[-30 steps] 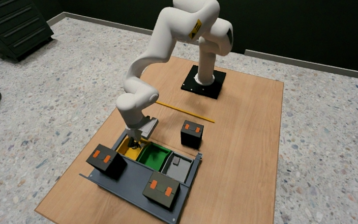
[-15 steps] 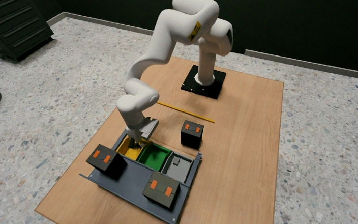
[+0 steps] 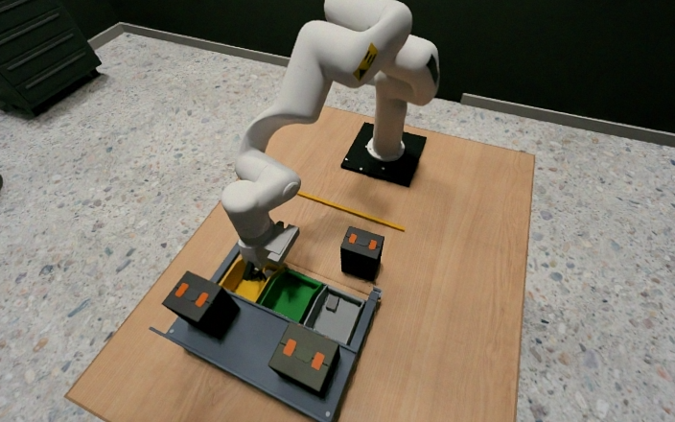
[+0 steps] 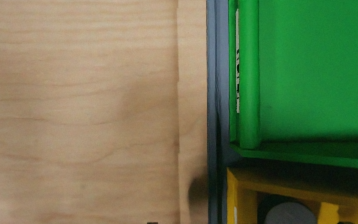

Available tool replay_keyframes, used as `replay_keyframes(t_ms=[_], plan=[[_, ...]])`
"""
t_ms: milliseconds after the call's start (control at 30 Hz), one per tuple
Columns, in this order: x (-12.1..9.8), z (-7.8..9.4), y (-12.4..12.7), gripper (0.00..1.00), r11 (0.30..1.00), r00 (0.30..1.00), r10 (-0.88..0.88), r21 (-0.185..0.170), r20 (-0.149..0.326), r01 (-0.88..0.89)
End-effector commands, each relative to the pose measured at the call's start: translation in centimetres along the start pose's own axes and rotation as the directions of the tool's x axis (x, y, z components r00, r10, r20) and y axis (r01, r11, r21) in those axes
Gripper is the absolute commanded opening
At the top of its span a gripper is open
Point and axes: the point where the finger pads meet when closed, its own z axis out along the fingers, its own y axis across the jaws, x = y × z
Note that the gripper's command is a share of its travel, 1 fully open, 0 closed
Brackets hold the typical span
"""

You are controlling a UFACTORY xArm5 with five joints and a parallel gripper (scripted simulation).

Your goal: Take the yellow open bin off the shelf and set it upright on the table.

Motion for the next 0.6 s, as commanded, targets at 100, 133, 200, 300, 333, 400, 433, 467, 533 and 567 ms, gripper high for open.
replay_keyframes(t_ms=[100,133,200,300,333,400,433,467,533,567], plan=[[-0.03,-0.14,0.14,1.0,1.0,1.0,0.0,-0.005,-0.002,0.0],[-0.03,-0.14,0.14,1.0,1.0,1.0,0.0,-0.005,-0.002,0.0],[-0.03,-0.14,0.14,1.0,1.0,1.0,0.0,-0.005,-0.002,0.0],[-0.03,-0.14,0.14,1.0,1.0,1.0,0.0,-0.005,-0.002,0.0],[-0.03,-0.14,0.14,1.0,1.0,1.0,0.0,-0.005,-0.002,0.0],[-0.03,-0.14,0.14,1.0,1.0,1.0,0.0,-0.005,-0.002,0.0],[-0.03,-0.14,0.14,1.0,1.0,1.0,0.0,-0.005,-0.002,0.0],[-0.03,-0.14,0.14,1.0,1.0,1.0,0.0,-0.005,-0.002,0.0],[-0.03,-0.14,0.14,1.0,1.0,1.0,0.0,-0.005,-0.002,0.0],[-0.03,-0.14,0.14,0.0,1.0,1.0,0.0,-0.004,0.001,0.0]])
